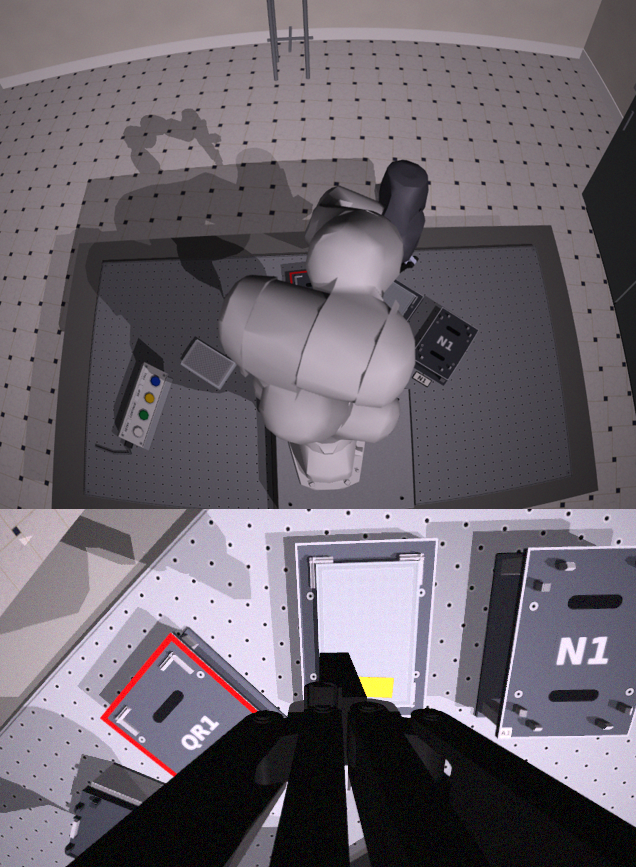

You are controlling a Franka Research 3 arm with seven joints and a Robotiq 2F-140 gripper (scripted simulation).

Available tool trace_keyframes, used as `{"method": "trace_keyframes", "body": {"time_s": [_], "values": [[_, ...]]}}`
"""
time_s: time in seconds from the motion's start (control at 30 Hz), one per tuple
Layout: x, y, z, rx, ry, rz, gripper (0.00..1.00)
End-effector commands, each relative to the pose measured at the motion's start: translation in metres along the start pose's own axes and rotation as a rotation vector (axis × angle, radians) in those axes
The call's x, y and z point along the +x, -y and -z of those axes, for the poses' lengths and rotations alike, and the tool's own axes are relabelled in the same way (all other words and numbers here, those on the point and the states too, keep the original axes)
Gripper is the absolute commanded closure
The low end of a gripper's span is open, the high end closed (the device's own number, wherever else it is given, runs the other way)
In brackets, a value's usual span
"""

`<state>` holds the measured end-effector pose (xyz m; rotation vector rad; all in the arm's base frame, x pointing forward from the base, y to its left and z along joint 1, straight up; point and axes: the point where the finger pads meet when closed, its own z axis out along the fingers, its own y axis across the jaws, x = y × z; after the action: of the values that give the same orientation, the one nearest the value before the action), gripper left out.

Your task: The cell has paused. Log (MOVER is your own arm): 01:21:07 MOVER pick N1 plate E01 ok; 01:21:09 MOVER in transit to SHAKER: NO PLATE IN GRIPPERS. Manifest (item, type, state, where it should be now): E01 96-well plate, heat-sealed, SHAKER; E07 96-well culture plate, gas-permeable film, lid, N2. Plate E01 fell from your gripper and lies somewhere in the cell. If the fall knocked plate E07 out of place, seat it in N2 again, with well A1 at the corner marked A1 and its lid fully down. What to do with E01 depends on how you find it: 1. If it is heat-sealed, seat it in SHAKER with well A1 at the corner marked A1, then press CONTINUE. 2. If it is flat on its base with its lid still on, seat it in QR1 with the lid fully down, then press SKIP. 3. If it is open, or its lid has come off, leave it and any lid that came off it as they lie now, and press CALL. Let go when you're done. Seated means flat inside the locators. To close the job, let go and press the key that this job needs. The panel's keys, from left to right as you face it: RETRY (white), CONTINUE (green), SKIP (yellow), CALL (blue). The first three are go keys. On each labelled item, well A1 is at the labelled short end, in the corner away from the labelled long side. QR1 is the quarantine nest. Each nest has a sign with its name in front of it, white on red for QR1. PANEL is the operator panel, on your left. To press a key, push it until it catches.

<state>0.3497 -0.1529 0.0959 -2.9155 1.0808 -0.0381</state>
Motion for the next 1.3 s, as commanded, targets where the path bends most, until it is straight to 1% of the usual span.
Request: {"method": "trace_keyframes", "body": {"time_s": [0.0,0.03,0.23,0.4,0.53,0.6,0.8,1.03,1.1,1.17,1.27], "values": [[-0.006,0.010,0.006,0.013,0.012,-0.064,0.90],[-0.006,0.010,0.006,0.013,0.012,-0.064,0.90],[-0.016,0.038,0.028,0.051,0.012,-0.135,0.90],[-0.029,0.067,0.051,0.088,0.016,-0.207,0.90],[-0.045,0.091,0.073,0.119,0.022,-0.271,0.90],[-0.045,0.091,0.073,0.119,0.022,-0.271,0.90],[-0.076,0.130,0.106,0.164,0.036,-0.374,0.90],[-0.127,0.173,0.141,0.204,0.060,-0.498,0.90],[-0.144,0.184,0.149,0.211,0.068,-0.534,0.90],[-0.144,0.184,0.149,0.211,0.068,-0.534,0.90],[-0.171,0.199,0.158,0.218,0.079,-0.589,0.90]]}}
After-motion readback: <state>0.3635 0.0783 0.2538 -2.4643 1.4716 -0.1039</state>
